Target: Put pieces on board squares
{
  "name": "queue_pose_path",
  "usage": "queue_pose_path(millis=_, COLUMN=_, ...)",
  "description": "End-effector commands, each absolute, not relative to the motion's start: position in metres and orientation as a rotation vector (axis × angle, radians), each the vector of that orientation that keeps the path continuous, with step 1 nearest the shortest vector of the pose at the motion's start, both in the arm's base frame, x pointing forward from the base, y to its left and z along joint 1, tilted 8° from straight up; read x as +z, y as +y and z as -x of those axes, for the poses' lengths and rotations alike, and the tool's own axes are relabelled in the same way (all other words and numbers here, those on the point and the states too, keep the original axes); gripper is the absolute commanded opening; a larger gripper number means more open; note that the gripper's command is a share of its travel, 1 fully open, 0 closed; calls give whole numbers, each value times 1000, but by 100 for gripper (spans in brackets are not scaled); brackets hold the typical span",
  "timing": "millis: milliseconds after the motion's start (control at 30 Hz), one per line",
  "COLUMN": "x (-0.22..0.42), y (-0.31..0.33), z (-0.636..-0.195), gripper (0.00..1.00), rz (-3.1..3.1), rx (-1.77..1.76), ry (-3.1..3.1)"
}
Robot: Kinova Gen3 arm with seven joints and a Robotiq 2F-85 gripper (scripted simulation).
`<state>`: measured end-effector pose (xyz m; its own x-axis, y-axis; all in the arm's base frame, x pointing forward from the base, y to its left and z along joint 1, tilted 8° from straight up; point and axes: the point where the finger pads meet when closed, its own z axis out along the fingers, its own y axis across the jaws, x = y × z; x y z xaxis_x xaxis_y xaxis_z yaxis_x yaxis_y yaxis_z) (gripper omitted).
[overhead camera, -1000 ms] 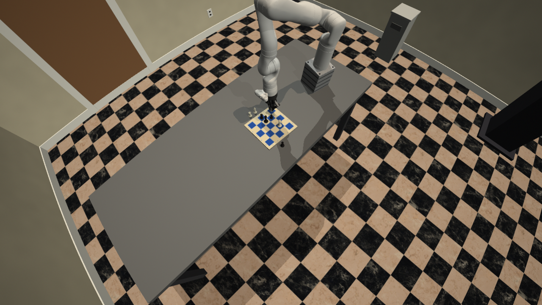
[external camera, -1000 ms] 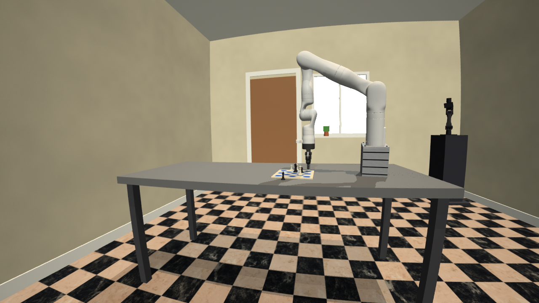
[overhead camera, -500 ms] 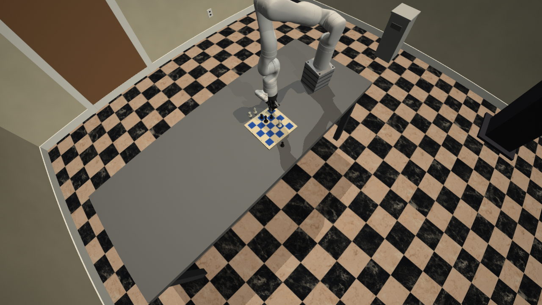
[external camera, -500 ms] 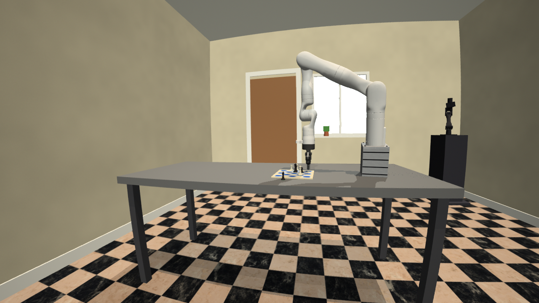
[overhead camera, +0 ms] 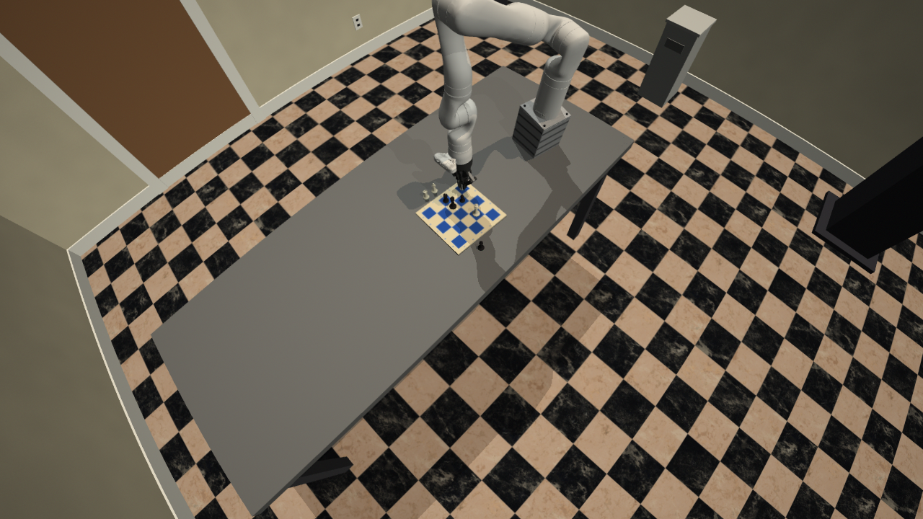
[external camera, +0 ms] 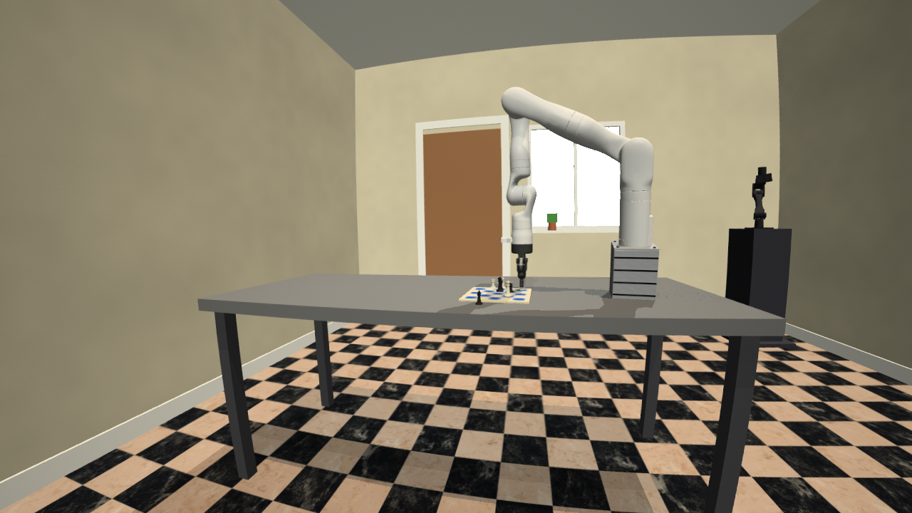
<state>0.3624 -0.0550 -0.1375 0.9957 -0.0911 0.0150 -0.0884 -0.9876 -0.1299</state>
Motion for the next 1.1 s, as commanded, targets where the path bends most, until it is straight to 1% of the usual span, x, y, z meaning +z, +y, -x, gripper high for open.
queue_pose_path(millis=0, x=-137, y=-55, z=-363, gripper=0, rz=3009, rx=-34, ry=136)
queue_pose_path(millis=600, x=-137, y=-55, z=-363, gripper=0, rz=3009, rx=-34, ry=136)
queue_pose_path(millis=633, x=-137, y=-55, z=-363, gripper=7, rz=3009, rx=-34, ry=136)
queue_pose_path(millis=767, x=-137, y=-55, z=-363, gripper=7, rz=3009, rx=-34, ry=136)
queue_pose_path(millis=800, x=-137, y=-55, z=-363, gripper=13, rz=3009, rx=-34, ry=136)
queue_pose_path(millis=867, x=-137, y=-55, z=-363, gripper=13, rz=3009, rx=-34, ry=136)
queue_pose_path(millis=900, x=-137, y=-55, z=-363, gripper=20, rz=3009, rx=-34, ry=136)
queue_pose_path(millis=967, x=-137, y=-55, z=-363, gripper=20, rz=3009, rx=-34, ry=136)
queue_pose_path(millis=1000, x=-137, y=-55, z=-363, gripper=27, rz=3009, rx=-34, ry=136)
queue_pose_path(millis=1067, x=-137, y=-55, z=-363, gripper=27, rz=3009, rx=-34, ry=136)
